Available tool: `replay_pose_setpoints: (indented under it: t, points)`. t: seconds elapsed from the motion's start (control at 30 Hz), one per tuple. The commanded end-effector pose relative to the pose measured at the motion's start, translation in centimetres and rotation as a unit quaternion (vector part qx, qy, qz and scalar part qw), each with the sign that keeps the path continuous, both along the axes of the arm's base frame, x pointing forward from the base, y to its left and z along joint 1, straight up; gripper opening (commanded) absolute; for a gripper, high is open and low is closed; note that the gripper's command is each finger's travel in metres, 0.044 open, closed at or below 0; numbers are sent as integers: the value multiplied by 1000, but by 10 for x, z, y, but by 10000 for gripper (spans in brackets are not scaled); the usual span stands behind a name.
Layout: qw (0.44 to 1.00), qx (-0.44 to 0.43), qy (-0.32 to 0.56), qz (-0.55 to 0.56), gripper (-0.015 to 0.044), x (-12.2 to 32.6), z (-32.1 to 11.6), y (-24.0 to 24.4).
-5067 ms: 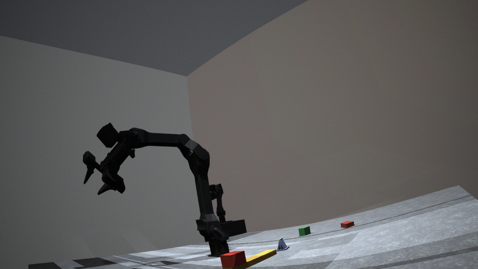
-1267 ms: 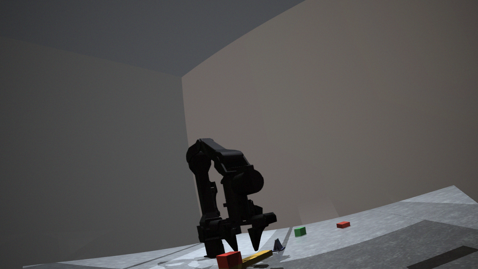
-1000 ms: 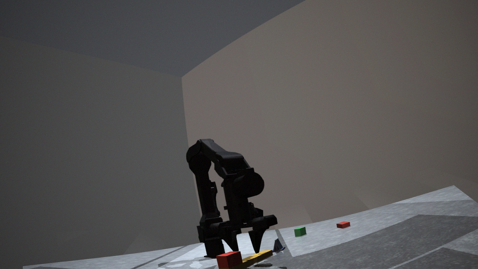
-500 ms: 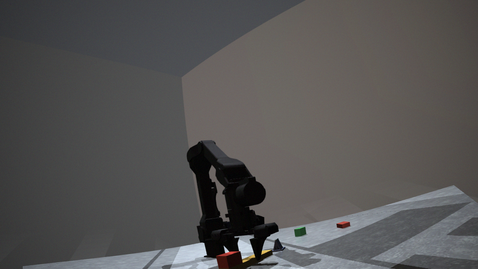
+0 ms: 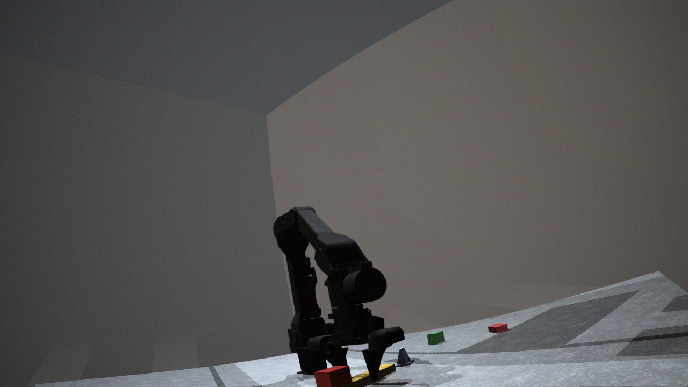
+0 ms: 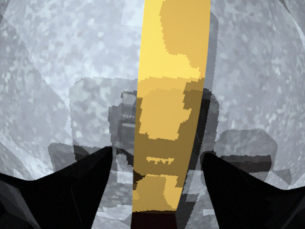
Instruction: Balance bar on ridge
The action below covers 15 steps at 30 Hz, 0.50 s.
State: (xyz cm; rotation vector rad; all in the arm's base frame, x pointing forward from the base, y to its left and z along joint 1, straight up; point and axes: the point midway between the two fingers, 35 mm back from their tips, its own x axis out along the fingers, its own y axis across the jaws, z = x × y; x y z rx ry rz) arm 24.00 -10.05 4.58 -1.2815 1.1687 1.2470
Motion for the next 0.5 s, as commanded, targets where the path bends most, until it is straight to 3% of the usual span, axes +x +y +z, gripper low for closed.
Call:
replay_pose_setpoints:
  t: [0.0,0.13,0.37,0.47]
  points:
    - [1000,0,0,0,236,0,0,0]
    - [1000,0,0,0,131,0,0,0]
    - [1000,0,0,0,85,0,0,0]
    - [1000,0,0,0,6,1,4,0]
